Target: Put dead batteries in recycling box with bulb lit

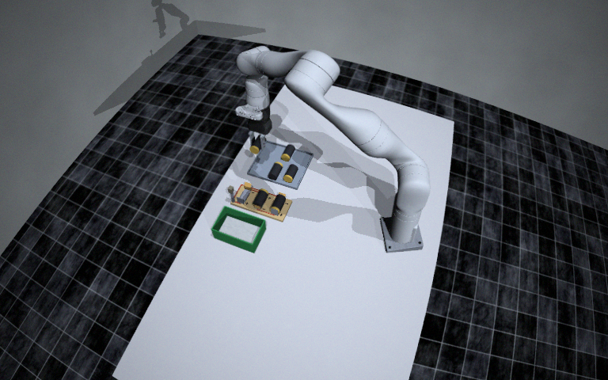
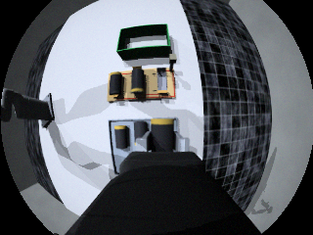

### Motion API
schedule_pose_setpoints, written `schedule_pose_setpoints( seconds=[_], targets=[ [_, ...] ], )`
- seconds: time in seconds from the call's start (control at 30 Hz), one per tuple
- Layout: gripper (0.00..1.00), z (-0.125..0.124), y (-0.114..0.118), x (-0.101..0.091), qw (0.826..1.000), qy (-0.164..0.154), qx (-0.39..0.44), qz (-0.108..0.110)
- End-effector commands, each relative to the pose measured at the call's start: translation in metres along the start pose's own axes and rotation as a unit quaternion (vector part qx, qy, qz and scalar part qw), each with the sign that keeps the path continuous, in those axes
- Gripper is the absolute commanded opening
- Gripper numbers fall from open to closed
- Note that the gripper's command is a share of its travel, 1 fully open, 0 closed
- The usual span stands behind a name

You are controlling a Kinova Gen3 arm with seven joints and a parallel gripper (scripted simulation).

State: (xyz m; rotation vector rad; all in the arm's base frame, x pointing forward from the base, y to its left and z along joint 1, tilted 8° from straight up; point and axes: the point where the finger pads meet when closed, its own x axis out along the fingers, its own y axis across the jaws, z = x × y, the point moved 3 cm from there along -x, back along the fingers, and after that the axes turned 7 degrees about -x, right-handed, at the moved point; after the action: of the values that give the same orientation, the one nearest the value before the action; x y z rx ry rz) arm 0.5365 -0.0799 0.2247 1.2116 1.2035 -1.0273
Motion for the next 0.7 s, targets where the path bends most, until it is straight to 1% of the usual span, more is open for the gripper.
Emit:
schedule_pose_setpoints(
  seconds=[0.0,0.13,0.23,0.3,0.4,0.5,0.67],
  targets=[
    [0.57,-0.041,0.007,-0.004,1.000,0.004,-0.018,0.004],
    [0.57,-0.075,0.010,-0.005,1.000,0.004,-0.018,0.004],
    [0.57,-0.097,0.012,-0.005,1.000,0.004,-0.018,0.004],
    [0.57,-0.097,0.012,-0.005,1.000,0.004,-0.018,0.004],
    [0.57,-0.112,0.013,-0.005,1.000,0.004,-0.018,0.004],
    [0.57,-0.122,0.014,-0.005,1.000,0.004,-0.018,0.004],
    [0.57,-0.127,0.015,-0.005,1.000,0.004,-0.018,0.004]
  ],
)
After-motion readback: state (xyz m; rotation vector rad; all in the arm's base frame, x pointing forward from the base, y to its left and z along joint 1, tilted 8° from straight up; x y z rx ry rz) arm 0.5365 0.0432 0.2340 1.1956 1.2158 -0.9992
